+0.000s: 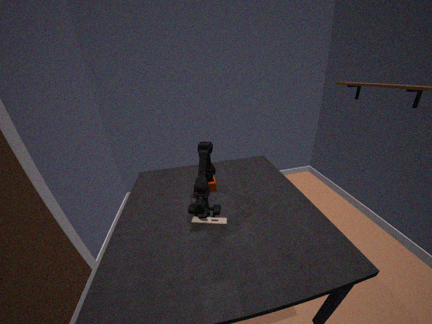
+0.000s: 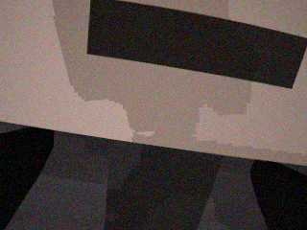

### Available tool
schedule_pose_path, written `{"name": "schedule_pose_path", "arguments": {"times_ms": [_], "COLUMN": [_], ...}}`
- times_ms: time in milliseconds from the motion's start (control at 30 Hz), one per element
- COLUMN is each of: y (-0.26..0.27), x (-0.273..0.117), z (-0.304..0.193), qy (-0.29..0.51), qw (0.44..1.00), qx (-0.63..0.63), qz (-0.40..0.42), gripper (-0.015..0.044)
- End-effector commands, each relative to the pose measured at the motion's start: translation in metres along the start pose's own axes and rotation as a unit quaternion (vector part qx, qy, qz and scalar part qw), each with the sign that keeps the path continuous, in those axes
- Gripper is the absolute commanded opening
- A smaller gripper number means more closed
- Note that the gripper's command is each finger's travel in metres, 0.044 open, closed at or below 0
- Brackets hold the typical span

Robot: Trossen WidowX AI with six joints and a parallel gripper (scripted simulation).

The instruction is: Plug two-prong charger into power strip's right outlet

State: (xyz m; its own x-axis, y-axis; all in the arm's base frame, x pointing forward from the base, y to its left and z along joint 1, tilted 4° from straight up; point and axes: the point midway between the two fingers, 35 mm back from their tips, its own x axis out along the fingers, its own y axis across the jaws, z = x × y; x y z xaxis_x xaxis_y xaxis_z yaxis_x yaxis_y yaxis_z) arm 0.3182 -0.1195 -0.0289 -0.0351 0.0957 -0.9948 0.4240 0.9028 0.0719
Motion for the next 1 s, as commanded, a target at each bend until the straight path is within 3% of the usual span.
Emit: {"name": "schedule_pose_path", "arguments": {"times_ms": [0,967], "y": [0.0001,0.0001], "x": [-0.0019,-0.0008], "z": [-0.0014,-0.0109], "qy": [-0.004,-0.011], "qw": [1.000,1.000], "qx": [0.000,0.000], "qz": [-0.001,-0.001], "gripper": [0.0440,0.0440]}}
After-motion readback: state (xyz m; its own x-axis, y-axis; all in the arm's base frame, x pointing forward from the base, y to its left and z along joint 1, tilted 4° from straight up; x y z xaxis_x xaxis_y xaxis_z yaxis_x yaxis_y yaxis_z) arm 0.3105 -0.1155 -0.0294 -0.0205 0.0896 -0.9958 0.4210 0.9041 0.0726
